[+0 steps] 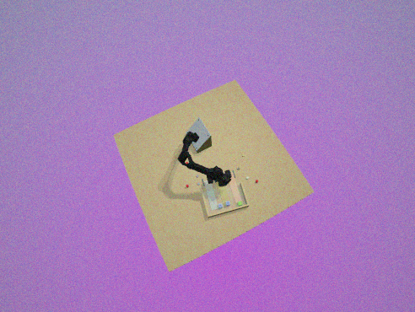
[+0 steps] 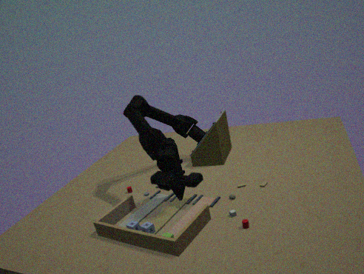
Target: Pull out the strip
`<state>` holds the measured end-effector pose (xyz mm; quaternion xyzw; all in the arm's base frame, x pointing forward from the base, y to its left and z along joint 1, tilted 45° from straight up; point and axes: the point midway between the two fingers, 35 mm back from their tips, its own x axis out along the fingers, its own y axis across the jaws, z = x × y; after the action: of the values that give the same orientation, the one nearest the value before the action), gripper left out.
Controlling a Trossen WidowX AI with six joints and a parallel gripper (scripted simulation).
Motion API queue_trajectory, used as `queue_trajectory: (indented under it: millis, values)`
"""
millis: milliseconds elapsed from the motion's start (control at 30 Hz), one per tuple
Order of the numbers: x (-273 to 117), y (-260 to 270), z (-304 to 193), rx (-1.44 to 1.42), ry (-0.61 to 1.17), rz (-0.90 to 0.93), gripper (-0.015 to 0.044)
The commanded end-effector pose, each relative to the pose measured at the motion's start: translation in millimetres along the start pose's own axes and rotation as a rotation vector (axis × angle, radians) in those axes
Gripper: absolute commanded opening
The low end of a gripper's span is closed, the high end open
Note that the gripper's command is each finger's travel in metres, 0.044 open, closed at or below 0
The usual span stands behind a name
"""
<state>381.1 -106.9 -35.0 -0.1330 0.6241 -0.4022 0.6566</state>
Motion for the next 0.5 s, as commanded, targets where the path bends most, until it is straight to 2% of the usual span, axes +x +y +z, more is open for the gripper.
queue_trajectory:
  millis: [0, 467]
  values:
    - [3.4, -0.5, 0.5, -0.004, 0.002, -0.006, 0.0]
    - [4.8, -0.2, 3.6, -0.004, 0.002, -0.006, 0.0]
